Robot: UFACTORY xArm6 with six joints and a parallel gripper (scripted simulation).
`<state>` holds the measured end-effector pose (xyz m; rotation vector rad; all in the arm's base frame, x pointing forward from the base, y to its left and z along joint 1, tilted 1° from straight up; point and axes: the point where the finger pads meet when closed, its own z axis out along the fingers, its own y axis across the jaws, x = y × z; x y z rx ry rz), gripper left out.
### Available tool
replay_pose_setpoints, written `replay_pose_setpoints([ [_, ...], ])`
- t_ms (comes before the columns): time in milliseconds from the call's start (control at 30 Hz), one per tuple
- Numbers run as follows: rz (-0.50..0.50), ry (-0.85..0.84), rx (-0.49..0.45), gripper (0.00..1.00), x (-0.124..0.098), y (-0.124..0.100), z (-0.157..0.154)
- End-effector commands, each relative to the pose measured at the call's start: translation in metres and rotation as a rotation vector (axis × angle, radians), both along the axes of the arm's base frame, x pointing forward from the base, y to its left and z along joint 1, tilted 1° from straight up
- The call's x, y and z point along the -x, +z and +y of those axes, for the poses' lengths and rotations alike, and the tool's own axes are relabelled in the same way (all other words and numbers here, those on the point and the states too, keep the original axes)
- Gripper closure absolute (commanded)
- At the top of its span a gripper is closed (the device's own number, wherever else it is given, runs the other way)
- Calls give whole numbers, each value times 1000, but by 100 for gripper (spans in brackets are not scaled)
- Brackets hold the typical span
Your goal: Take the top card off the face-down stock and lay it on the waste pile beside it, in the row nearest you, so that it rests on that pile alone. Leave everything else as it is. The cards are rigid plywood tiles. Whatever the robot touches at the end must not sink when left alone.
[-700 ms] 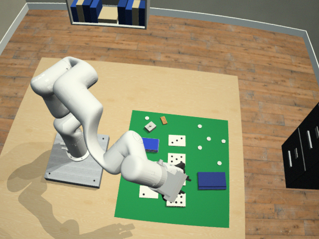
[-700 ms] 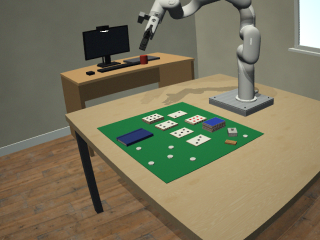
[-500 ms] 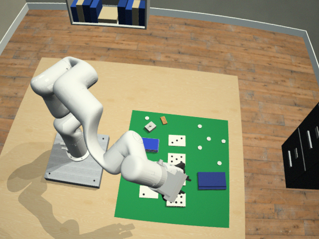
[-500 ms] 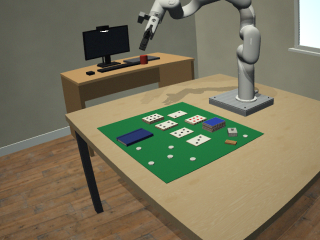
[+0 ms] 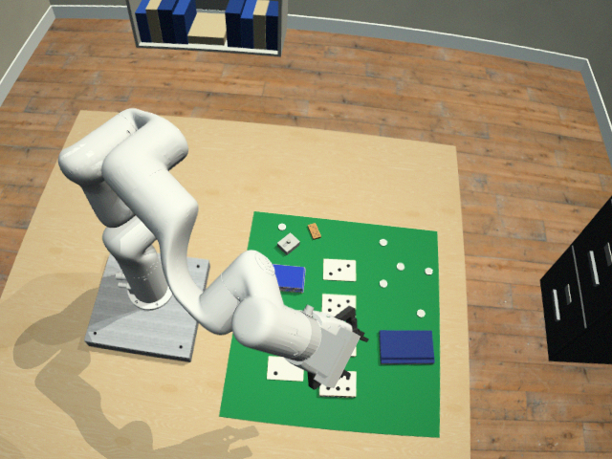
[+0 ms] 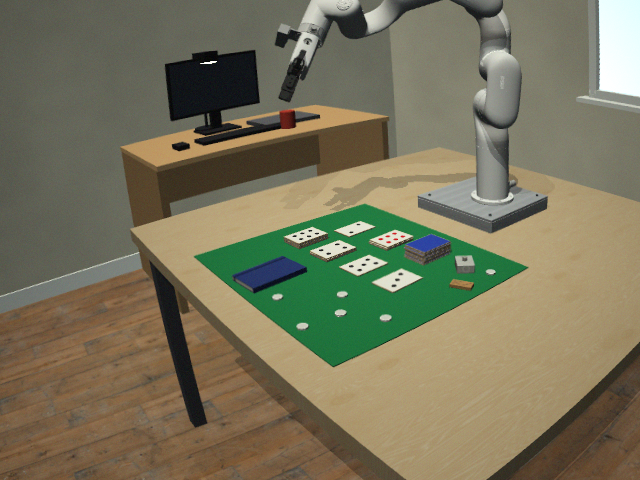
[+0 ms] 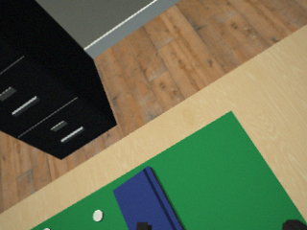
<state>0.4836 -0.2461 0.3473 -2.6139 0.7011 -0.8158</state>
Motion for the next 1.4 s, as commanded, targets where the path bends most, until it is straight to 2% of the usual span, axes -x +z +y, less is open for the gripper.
replay_pose_setpoints([
  [0,76,39,-2,0,-5,-32,38],
  [33,123,63,0,0,-4,-49,58],
  [67,178,93,8,0,0,-54,64],
  [100,178,93,8,0,-1,-61,73],
  [133,238,130,23,0,4,-71,84],
  [200,238,130,23,0,2,-89,106],
  [233,299,171,47,0,9,-98,116],
  [300,299,171,47,0,10,-114,137],
  [333,358,216,77,0,18,-123,147],
  [400,358,216,77,0,18,-123,147],
  [433,358,216,77,0,21,-146,178],
  [467,411,263,114,0,31,-153,184],
  [567,411,263,114,0,36,-171,210],
  [600,457,311,155,0,47,-180,218],
  [767,494,356,196,0,72,-218,267],
  [800,523,398,234,0,83,-225,274],
  [900,544,433,267,0,104,-246,300],
  [967,544,433,267,0,104,-246,300],
  [1033,567,480,311,0,125,-263,318],
  [1100,574,496,326,0,132,-268,323],
  [1367,574,496,327,0,133,-268,323],
])
